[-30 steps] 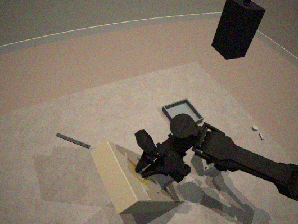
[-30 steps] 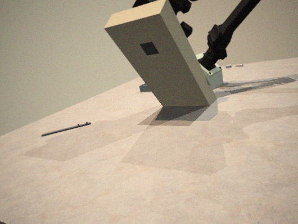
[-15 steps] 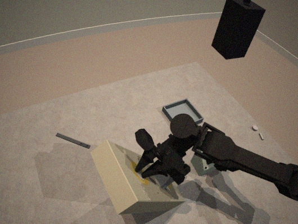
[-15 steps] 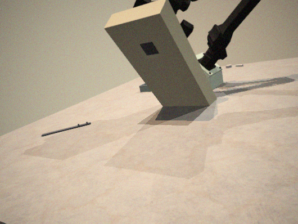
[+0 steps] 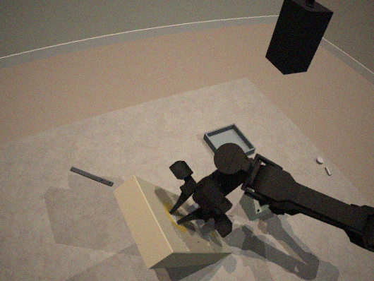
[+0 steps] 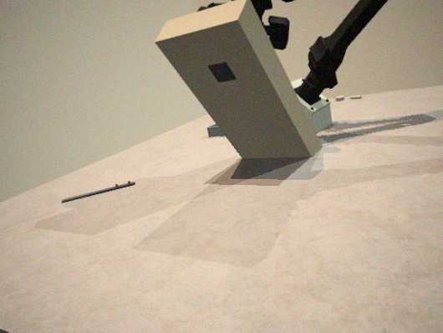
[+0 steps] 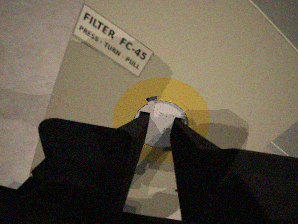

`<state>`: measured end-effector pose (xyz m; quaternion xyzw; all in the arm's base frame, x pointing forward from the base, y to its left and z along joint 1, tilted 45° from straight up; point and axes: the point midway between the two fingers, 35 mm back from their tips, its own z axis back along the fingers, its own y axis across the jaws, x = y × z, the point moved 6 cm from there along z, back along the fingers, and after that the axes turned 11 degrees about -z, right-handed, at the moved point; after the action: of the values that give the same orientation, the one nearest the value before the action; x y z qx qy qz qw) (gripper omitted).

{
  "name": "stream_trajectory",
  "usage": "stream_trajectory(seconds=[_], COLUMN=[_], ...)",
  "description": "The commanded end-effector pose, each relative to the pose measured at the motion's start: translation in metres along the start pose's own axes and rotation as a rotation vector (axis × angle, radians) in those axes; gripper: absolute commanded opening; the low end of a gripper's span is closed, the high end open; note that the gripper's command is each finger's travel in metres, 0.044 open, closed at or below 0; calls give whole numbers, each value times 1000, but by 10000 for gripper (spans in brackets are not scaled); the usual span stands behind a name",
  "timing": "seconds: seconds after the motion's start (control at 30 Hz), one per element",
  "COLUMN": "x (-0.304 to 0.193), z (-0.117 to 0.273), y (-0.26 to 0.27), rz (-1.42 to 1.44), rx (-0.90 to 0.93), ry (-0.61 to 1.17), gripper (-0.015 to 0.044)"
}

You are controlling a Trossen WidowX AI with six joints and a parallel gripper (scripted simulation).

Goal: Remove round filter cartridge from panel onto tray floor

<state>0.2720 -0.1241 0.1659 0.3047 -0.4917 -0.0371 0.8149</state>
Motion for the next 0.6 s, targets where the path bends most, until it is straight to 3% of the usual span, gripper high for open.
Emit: stream_trajectory(seconds=[0.0,0.57], x=[0,0], z=[-5,-5], y=[1,1], rz=[-149,-742], rx=[-6,-8], ry=[9,7], gripper=[0,0])
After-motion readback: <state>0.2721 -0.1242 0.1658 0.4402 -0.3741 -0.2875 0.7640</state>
